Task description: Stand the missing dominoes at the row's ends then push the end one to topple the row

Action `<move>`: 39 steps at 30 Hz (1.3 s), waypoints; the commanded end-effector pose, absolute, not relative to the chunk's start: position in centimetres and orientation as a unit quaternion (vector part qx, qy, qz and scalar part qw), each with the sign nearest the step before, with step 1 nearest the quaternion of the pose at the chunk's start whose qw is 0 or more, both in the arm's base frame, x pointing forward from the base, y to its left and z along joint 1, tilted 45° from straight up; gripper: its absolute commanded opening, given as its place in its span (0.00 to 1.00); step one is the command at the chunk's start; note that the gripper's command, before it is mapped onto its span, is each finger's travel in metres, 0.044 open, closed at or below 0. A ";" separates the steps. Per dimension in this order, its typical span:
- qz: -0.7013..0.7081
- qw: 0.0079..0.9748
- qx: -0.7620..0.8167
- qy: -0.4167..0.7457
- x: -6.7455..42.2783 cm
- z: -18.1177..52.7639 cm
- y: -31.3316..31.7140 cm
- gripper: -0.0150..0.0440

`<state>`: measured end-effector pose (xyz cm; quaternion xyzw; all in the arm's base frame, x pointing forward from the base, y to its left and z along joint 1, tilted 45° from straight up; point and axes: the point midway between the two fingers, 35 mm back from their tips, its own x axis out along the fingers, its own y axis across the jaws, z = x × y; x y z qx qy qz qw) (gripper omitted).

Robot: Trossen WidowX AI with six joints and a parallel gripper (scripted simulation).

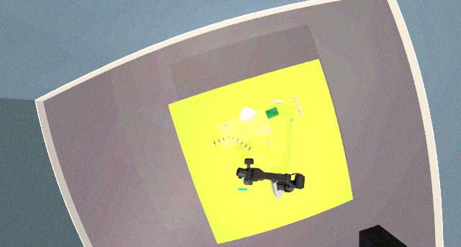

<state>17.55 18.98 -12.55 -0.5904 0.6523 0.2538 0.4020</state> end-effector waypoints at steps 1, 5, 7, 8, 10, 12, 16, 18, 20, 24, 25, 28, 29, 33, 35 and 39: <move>0.189 0.370 -0.648 0.638 17.5 -10.2 19.4 1.00; 0.189 0.370 -0.648 0.638 17.5 -10.2 19.4 1.00; 0.189 0.370 -0.648 0.638 17.5 -10.2 19.4 1.00; 0.189 0.370 -0.648 0.638 17.5 -10.2 19.4 1.00; 0.189 0.370 -0.648 0.638 17.5 -10.2 19.4 1.00; 0.189 0.370 -0.648 0.638 17.7 -10.7 19.0 1.00; 0.189 0.370 -0.649 0.638 18.2 -13.8 16.1 1.00; 0.188 0.370 -0.649 0.638 18.3 -14.7 15.0 1.00; 0.188 0.370 -0.649 0.638 18.3 -14.8 14.9 1.00; 0.188 0.370 -0.649 0.638 18.3 -14.9 14.8 1.00; 0.188 0.370 -0.649 0.638 18.3 -15.0 14.7 1.00; 0.188 0.370 -0.649 0.638 18.4 -15.3 14.4 1.00; 0.188 0.370 -0.649 0.638 18.4 -15.4 14.2 1.00; 0.188 0.370 -0.649 0.638 18.5 -15.8 13.9 1.00; 0.188 0.370 -0.649 0.638 18.5 -15.8 13.8 1.00; 0.188 0.370 -0.649 0.638 18.5 -15.8 13.8 0.82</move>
